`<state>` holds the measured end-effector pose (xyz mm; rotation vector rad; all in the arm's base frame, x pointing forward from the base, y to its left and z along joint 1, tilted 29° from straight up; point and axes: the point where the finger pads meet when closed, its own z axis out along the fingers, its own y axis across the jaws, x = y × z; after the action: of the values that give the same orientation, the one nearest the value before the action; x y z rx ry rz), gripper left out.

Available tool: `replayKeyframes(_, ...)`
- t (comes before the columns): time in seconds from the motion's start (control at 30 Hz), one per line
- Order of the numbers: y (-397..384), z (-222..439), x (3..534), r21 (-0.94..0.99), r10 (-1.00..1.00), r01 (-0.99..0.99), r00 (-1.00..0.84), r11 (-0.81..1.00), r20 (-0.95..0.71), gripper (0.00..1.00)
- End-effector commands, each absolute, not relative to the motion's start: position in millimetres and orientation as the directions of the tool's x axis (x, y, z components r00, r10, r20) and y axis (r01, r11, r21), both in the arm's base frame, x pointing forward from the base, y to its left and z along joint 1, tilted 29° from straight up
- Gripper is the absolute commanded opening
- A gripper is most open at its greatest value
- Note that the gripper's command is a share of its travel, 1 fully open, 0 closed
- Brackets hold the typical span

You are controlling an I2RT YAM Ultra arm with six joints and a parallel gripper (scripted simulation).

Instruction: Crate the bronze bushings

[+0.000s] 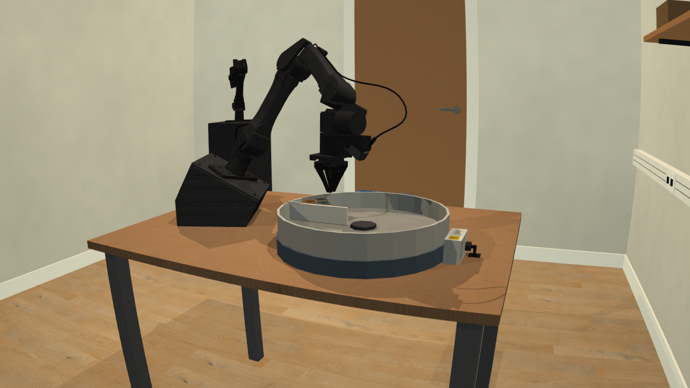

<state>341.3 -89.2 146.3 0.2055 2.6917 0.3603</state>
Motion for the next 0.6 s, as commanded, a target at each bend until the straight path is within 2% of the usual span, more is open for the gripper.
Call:
replayKeyframes(0.0, -97.5, 166.0, 346.4, 0.258, 0.204, 0.098, -0.882, 0.961, -0.424, 0.15)
replayKeyframes(0.57, -97.9, 162.7, 347.7, 0.261, 0.205, 0.099, -0.886, 0.96, -0.416, 0.15)
